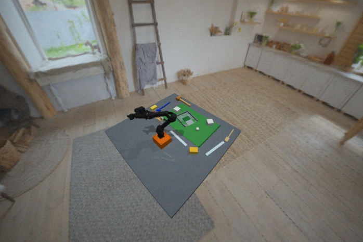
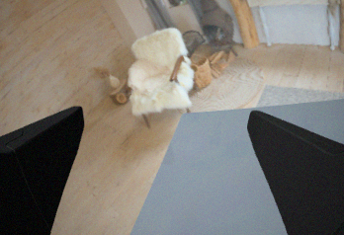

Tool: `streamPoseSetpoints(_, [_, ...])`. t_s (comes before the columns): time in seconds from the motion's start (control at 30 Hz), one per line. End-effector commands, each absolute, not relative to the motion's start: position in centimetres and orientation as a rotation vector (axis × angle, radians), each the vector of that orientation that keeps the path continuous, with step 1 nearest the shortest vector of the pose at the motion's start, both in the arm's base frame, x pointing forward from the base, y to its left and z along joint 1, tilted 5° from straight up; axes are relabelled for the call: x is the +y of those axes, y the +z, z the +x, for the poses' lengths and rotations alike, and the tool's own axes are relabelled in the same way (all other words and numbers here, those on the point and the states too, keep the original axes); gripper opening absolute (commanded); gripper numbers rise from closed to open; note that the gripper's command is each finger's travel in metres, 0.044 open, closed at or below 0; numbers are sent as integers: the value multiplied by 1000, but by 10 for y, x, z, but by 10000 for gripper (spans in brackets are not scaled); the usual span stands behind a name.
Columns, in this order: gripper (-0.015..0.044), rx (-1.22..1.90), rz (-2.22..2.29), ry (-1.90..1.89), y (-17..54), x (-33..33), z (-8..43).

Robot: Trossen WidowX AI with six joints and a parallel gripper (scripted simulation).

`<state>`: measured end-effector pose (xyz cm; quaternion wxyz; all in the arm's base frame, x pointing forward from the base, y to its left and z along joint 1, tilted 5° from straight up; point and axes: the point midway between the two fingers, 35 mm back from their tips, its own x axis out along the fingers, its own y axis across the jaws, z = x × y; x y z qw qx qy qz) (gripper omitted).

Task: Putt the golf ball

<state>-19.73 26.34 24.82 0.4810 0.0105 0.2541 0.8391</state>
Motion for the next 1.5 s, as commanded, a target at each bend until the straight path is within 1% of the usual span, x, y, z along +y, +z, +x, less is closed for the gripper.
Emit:
streamPoseSetpoints(0.0, [426,613,17,2040,247,265,-195])
streamPoseSetpoints(0.03, [440,595,-8,2022,244,270,-190])
streamPoseSetpoints(0.13, [440,507,-156,1914,225,296,-155])
streamPoseSetpoints(0.3, [440,420,-417,1728,193,326,-84])
streamPoseSetpoints(0.43, [440,427,-547,1586,173,334,-24])
streamPoseSetpoints(0.63, [440,469,-769,1451,145,327,51])
streamPoseSetpoints(0.77, [440,531,-898,1346,126,307,107])
streamPoseSetpoints(0.9, [440,615,-1012,1289,108,279,152])
streamPoseSetpoints(1.2, [440,866,-1171,1355,72,190,219])
streamPoseSetpoints(1.47, [440,884,-1173,1368,70,183,222])
